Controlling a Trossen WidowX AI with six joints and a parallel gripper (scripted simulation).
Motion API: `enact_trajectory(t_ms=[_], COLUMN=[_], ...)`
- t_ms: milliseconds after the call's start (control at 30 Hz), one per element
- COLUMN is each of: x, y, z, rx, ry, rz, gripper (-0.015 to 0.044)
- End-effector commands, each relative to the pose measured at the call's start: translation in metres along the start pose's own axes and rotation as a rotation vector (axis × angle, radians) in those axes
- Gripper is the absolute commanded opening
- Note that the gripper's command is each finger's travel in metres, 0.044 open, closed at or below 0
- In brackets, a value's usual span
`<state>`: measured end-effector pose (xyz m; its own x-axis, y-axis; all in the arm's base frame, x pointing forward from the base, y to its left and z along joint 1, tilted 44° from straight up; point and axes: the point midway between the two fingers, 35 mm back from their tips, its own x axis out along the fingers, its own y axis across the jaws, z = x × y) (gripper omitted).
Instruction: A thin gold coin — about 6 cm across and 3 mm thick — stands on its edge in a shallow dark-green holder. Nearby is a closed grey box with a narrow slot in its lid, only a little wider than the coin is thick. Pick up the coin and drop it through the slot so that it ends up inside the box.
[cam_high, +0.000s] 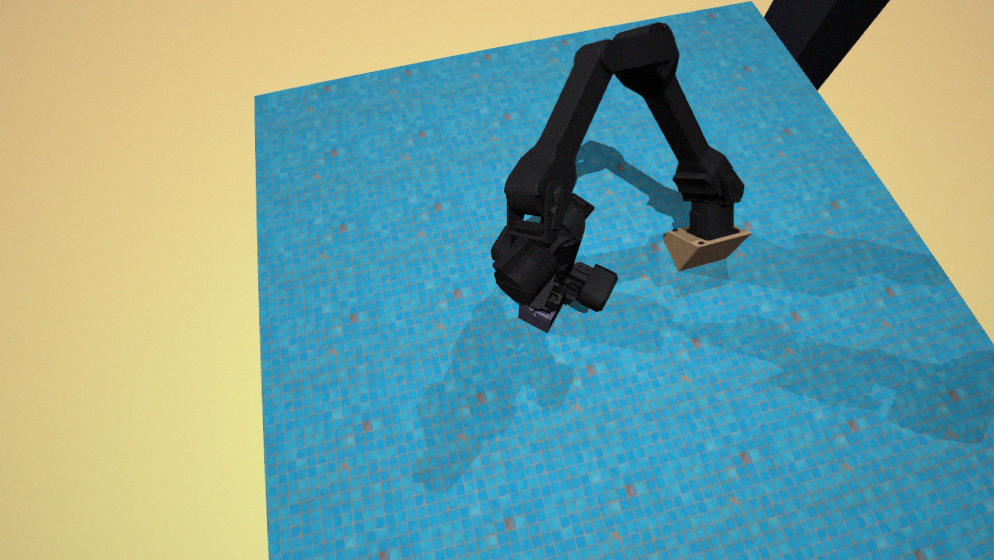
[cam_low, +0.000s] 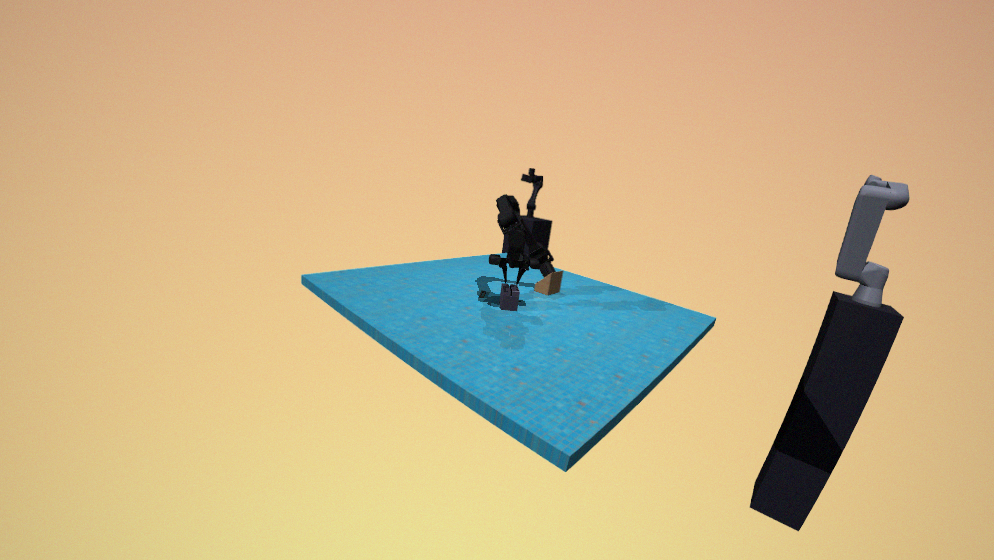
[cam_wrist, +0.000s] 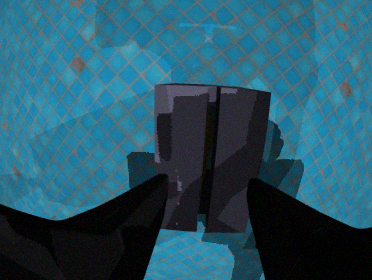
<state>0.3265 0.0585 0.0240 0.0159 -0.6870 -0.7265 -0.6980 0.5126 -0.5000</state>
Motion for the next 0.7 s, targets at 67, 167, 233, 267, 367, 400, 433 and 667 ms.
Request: enact_trajectory(t_ms=[67, 167, 233, 267, 367, 400, 433, 667], x=[-0.016, -0.026, -0.051, -0.058, -0.061, -0.061, -0.061, -0.061], y=[0.000, 0.000, 0.001, 0.002, 0.002, 0.002, 0.002, 0.002], z=[0.000, 0.000, -0.002, -0.003, -0.004, -0.004, -0.004, -0.004], rx=[0.003, 0.001, -0.002, -0.003, -0.003, -0.003, -0.003, -0.003], ry=[-0.003, -0.002, 0.000, 0.001, 0.002, 0.002, 0.002, 0.002], rz=[0.001, 0.000, -0.001, -0.002, -0.003, -0.003, -0.003, -0.003], gripper=[0.0318, 0.0397, 0.0440, 0.0440, 0.0440, 0.0440, 0.0440, 0.0440])
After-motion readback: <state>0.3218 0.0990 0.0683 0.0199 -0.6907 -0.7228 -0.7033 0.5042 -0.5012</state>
